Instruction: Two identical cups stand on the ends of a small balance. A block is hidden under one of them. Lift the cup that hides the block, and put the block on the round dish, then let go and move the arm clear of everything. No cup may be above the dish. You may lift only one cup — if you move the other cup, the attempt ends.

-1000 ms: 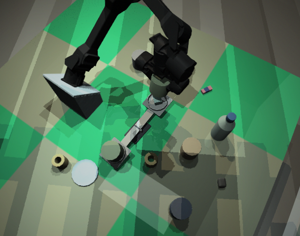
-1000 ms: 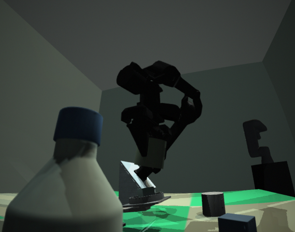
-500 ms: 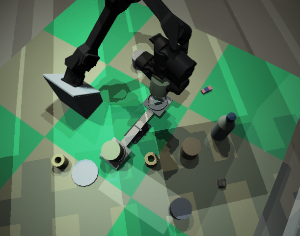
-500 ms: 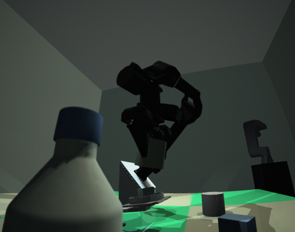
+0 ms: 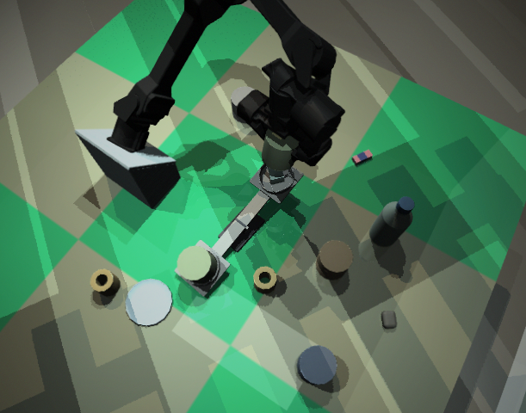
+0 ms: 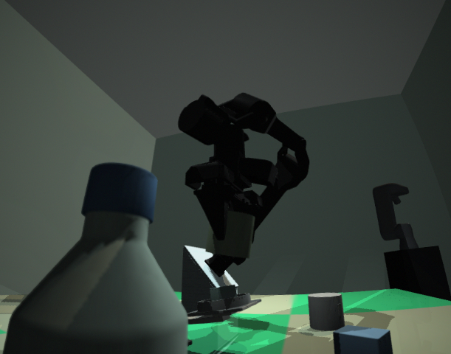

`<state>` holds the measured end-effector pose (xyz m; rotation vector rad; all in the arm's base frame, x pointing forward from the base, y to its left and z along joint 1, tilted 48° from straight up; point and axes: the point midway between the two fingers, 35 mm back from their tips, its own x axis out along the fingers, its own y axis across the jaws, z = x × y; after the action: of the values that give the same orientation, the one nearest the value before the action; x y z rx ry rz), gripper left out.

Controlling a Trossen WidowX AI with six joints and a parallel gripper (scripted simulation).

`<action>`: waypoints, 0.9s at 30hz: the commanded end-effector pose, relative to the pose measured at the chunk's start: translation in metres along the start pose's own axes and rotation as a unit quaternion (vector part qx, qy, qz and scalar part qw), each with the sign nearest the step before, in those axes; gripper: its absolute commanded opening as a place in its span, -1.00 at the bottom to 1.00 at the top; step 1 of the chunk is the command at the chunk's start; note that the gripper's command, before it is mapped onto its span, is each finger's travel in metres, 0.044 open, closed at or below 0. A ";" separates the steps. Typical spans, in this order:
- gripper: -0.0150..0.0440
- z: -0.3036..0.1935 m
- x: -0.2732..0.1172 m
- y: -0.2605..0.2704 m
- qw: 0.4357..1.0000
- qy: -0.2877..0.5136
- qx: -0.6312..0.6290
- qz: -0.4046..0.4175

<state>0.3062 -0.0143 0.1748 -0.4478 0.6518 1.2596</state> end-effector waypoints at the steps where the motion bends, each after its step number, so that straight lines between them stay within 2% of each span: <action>1: -0.49 -0.001 0.000 0.000 1.000 0.000 0.002 -0.001; 22: -0.49 0.000 0.000 0.000 1.000 0.001 0.002 -0.001; 27: -0.49 0.019 0.020 0.014 1.000 0.011 0.001 -0.001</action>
<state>0.3044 0.0017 0.1744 -0.4500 0.6649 1.2535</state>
